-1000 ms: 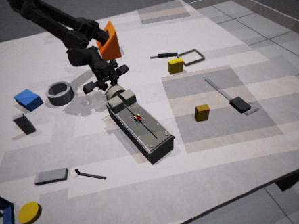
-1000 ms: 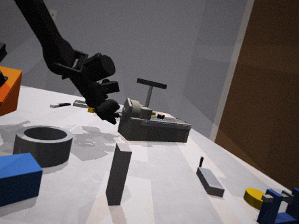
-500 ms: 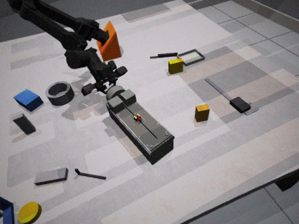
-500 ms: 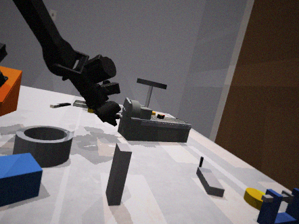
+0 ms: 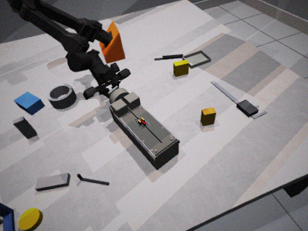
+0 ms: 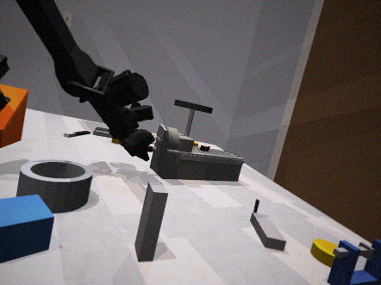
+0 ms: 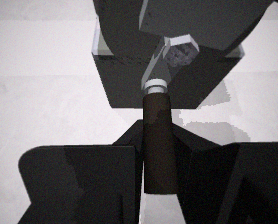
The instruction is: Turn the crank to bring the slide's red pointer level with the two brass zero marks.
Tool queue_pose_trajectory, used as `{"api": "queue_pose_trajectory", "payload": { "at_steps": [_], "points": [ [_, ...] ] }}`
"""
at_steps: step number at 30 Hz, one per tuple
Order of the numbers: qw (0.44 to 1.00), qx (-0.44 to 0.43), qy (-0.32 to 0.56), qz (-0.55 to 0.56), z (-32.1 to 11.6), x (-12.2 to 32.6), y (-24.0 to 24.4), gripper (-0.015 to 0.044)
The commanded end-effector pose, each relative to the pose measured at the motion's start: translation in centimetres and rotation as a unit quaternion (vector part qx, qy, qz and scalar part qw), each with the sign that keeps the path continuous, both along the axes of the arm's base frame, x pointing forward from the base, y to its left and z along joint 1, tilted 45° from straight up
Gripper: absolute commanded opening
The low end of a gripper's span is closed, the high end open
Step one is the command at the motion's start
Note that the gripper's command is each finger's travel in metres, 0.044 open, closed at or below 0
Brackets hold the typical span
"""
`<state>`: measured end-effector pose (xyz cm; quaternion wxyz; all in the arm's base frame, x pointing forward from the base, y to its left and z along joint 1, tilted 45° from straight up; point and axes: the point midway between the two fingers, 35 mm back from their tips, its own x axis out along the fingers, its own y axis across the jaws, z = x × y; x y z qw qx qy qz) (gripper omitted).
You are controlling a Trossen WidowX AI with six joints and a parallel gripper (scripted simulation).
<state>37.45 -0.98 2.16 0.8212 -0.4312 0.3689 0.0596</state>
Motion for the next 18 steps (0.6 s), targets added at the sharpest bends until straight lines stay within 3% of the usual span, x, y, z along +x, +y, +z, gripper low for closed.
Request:
{"api": "queue_pose_trajectory", "payload": {
  "at_steps": [1,18],
  "points": [
    [1.0,-0.004,-0.006,-0.009,0.46,0.4,-0.71,0.0],
    [1.0,-0.004,-0.007,-0.009,0.67,0.49,-0.81,0.0]
  ]
}}
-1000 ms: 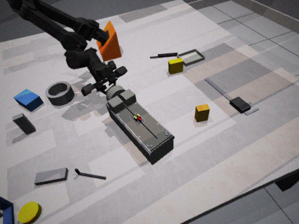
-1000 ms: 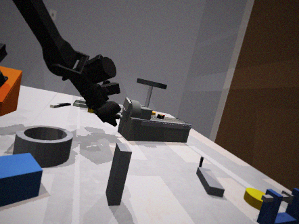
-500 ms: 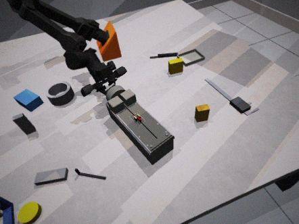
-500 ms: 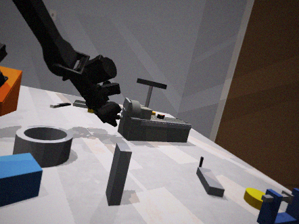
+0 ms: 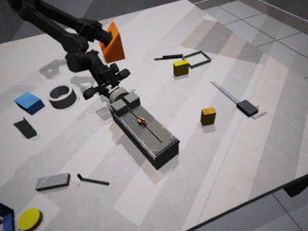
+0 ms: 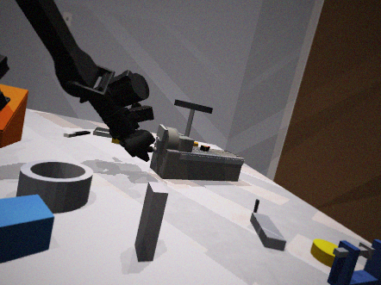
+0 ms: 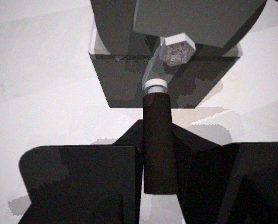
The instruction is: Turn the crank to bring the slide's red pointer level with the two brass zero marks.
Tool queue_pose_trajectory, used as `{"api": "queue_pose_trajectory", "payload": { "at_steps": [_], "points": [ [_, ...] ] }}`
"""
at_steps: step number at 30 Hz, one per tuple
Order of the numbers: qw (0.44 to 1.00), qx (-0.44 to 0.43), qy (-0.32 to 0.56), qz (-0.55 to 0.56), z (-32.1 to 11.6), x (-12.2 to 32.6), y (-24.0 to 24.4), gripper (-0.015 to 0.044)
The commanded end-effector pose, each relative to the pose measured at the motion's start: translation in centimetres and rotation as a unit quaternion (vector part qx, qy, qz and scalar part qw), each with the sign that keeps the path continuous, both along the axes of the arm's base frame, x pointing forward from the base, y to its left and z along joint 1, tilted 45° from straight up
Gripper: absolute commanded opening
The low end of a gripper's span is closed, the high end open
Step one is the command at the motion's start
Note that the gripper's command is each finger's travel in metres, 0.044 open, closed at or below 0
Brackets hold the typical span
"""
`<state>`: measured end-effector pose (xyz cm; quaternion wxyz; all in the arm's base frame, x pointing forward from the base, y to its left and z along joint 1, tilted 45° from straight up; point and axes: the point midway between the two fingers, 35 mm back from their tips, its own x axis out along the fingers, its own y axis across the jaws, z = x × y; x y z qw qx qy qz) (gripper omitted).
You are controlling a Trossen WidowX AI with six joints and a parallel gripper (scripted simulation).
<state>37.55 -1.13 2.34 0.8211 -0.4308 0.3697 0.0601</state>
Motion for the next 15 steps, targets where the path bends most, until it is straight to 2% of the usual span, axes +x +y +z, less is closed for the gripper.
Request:
{"api": "queue_pose_trajectory", "payload": {
  "at_steps": [1,15],
  "points": [
    [1.0,-0.005,-0.007,-0.009,0.51,0.39,-0.67,0.0],
    [1.0,-0.005,-0.007,-0.009,0.66,0.45,-0.75,0.0]
  ]
}}
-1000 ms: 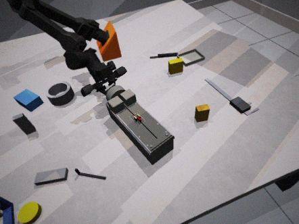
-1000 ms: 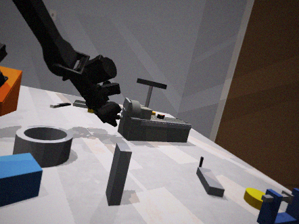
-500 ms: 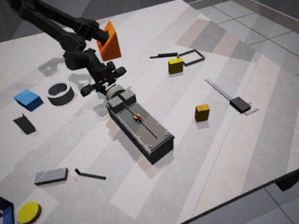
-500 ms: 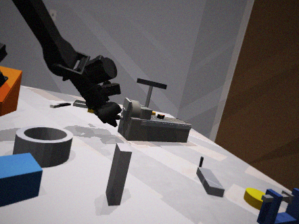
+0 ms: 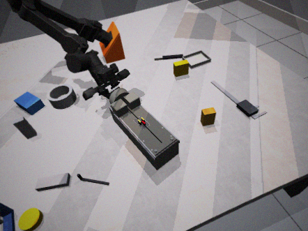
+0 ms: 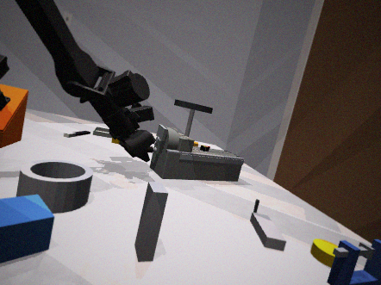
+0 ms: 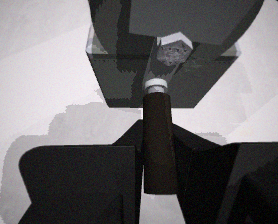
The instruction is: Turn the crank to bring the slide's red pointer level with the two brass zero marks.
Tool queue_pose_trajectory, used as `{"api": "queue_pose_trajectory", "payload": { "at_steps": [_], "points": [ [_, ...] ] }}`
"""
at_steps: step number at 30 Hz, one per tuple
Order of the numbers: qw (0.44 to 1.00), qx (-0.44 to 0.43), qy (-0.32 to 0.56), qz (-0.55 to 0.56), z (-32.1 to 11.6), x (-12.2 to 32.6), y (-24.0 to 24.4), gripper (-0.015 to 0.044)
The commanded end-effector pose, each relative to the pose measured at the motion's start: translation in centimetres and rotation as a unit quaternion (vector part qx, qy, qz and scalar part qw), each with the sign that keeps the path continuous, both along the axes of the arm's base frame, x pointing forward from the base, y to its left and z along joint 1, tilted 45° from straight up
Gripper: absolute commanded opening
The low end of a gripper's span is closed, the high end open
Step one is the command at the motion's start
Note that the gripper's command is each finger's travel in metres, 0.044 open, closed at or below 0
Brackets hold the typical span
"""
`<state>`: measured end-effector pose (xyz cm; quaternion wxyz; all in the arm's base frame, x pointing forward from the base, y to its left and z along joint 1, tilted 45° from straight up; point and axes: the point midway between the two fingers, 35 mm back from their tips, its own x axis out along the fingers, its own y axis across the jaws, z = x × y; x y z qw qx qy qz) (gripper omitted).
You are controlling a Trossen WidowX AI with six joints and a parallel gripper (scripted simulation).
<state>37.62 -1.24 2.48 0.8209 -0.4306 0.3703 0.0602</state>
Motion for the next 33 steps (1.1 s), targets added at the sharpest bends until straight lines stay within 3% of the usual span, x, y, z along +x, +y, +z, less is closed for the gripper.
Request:
{"api": "queue_pose_trajectory", "payload": {
  "at_steps": [1,33],
  "points": [
    [1.0,-0.005,-0.008,-0.009,0.54,0.39,-0.64,0.0],
    [1.0,-0.005,-0.008,-0.009,0.83,0.49,-0.8,0.0]
  ]
}}
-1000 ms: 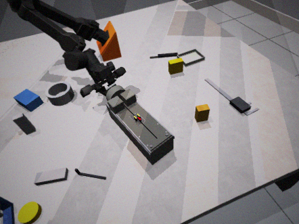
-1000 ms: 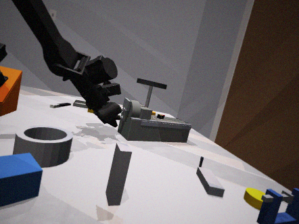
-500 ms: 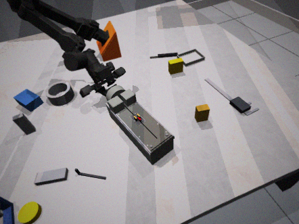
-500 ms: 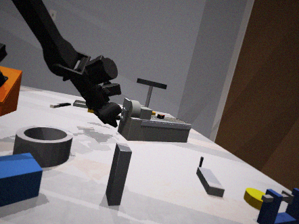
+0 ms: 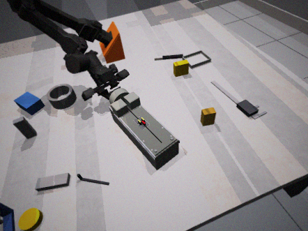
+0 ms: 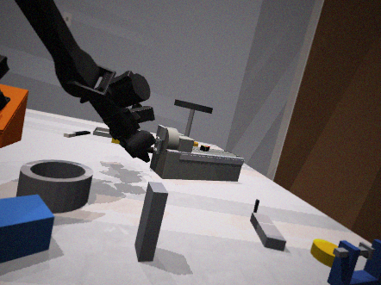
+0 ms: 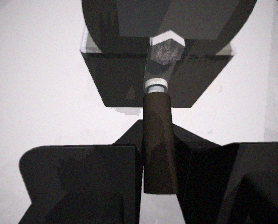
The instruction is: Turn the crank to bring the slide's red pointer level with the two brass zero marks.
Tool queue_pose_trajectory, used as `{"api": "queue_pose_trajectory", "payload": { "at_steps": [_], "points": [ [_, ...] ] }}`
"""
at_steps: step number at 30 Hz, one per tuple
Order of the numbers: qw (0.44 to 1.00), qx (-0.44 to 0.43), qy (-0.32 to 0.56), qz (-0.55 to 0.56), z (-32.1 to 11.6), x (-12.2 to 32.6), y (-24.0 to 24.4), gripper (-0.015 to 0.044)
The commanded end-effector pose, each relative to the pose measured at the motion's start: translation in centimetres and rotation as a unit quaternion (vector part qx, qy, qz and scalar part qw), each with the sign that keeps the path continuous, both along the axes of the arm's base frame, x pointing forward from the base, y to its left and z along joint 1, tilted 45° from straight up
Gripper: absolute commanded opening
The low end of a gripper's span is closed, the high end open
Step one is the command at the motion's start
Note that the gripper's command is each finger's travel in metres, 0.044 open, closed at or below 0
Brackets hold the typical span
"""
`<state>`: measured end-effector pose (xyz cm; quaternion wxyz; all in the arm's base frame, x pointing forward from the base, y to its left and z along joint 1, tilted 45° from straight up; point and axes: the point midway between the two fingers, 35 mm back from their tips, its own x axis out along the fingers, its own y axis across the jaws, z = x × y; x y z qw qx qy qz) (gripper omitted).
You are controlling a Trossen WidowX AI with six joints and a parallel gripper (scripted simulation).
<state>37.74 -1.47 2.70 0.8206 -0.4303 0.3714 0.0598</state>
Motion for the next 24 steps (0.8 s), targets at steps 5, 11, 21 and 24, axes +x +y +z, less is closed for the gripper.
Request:
{"api": "queue_pose_trajectory", "payload": {
  "at_steps": [5,11,21,24],
  "points": [
    [1.0,-0.005,-0.009,-0.008,0.65,0.39,-0.6,0.0],
    [1.0,-0.005,-0.009,-0.008,0.71,0.4,-0.62,0.0],
    [1.0,-0.005,-0.009,-0.008,0.81,0.43,-0.67,0.0],
    [1.0,-0.005,-0.009,-0.008,0.84,0.44,-0.68,0.0]
  ]
}}
